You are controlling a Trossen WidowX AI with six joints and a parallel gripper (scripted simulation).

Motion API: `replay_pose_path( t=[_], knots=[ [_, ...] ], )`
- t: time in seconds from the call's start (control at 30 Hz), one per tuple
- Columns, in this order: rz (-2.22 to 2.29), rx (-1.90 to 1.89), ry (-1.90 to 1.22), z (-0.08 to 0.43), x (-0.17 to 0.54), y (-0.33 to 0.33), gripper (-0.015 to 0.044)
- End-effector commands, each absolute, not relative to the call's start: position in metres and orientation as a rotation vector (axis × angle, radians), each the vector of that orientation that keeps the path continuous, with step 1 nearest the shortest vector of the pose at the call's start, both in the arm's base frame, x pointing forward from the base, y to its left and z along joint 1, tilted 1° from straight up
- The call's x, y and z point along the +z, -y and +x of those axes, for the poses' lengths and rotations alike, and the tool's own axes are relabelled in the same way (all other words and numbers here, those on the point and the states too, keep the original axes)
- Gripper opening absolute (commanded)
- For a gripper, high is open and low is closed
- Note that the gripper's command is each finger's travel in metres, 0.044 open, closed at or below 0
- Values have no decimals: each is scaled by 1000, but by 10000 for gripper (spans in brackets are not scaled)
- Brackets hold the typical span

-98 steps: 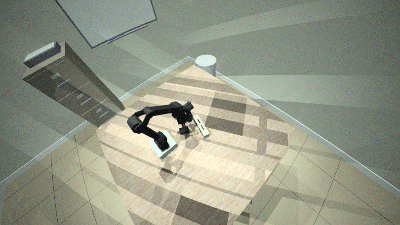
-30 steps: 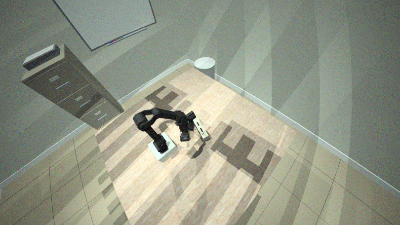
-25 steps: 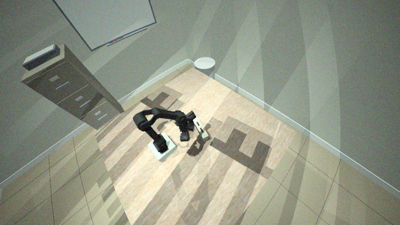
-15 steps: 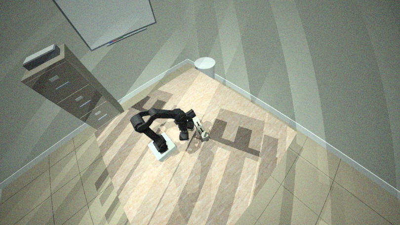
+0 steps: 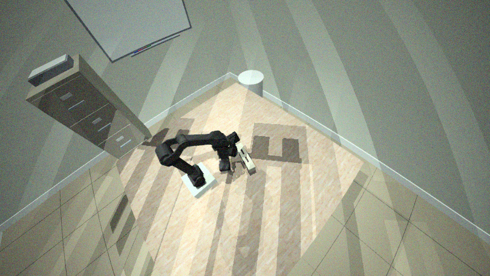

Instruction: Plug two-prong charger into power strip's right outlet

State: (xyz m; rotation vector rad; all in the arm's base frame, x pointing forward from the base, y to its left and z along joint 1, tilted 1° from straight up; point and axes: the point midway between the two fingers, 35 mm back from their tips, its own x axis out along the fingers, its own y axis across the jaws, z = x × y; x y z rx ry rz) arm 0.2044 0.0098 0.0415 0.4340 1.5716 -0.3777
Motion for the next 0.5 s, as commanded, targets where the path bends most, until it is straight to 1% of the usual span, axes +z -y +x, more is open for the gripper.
replay_pose_path(
  t=[0.0,0.47],
  knots=[
    [407,-351,-1576,205,37,-5,0],
    [302,-261,-1588,204,20,14,0]
  ],
)
